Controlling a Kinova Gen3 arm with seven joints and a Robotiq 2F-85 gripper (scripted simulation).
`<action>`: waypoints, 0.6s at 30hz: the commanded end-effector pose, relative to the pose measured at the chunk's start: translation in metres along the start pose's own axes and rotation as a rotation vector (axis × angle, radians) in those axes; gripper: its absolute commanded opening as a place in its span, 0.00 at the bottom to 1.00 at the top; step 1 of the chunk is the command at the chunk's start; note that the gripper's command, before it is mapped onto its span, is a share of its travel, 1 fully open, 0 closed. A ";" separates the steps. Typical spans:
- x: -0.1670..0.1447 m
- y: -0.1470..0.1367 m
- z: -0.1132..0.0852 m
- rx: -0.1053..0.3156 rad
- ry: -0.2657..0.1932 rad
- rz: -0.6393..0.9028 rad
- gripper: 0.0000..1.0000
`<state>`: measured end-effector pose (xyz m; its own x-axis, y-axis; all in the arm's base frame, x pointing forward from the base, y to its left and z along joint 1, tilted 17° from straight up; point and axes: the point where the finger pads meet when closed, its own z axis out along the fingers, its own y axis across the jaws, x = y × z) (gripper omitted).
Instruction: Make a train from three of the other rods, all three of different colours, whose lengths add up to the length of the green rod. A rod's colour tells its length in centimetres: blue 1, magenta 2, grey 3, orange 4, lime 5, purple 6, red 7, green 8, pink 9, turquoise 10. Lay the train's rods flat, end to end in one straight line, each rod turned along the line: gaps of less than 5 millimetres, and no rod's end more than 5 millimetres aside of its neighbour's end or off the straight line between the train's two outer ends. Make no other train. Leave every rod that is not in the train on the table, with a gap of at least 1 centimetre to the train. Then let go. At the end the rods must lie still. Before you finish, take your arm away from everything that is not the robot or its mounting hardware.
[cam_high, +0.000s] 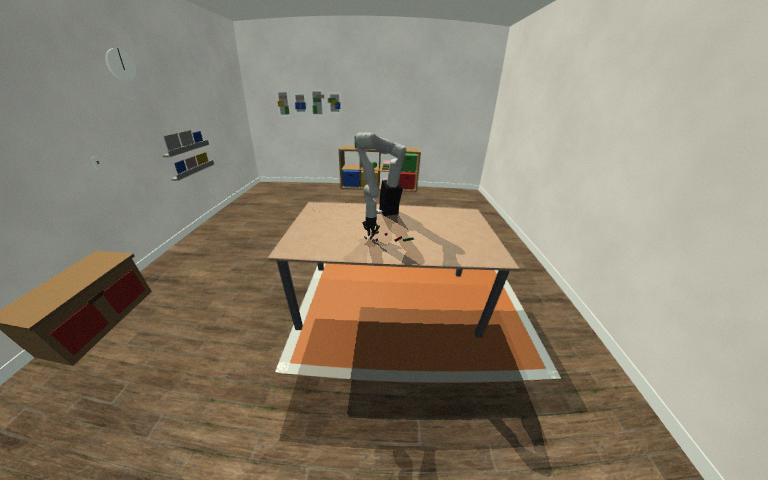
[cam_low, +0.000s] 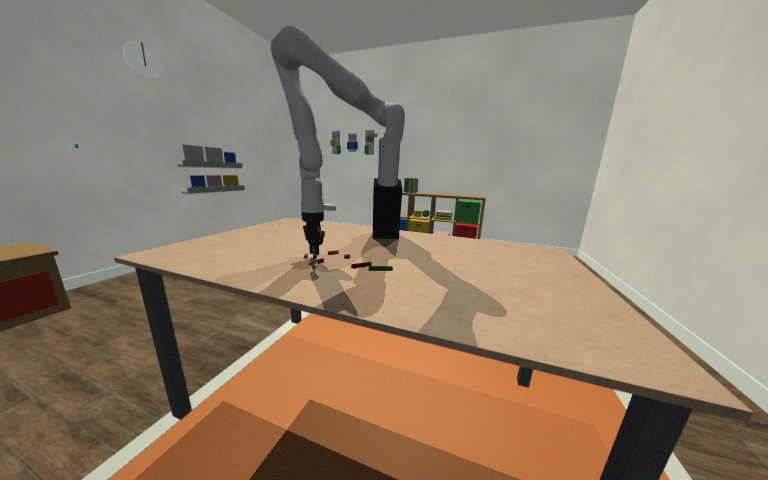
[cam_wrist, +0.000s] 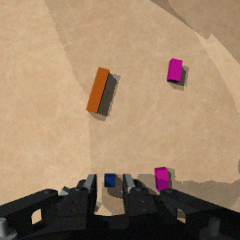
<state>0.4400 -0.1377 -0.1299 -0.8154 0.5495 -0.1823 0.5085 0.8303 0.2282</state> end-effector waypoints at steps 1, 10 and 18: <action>0.001 0.000 0.003 0.000 0.001 0.000 0.24; 0.001 0.000 0.010 0.000 0.001 0.000 0.24; 0.001 0.000 0.013 0.000 0.001 0.000 0.24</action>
<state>0.4434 -0.1364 -0.1420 -0.8155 0.5496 -0.1817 0.5086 0.8302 0.2283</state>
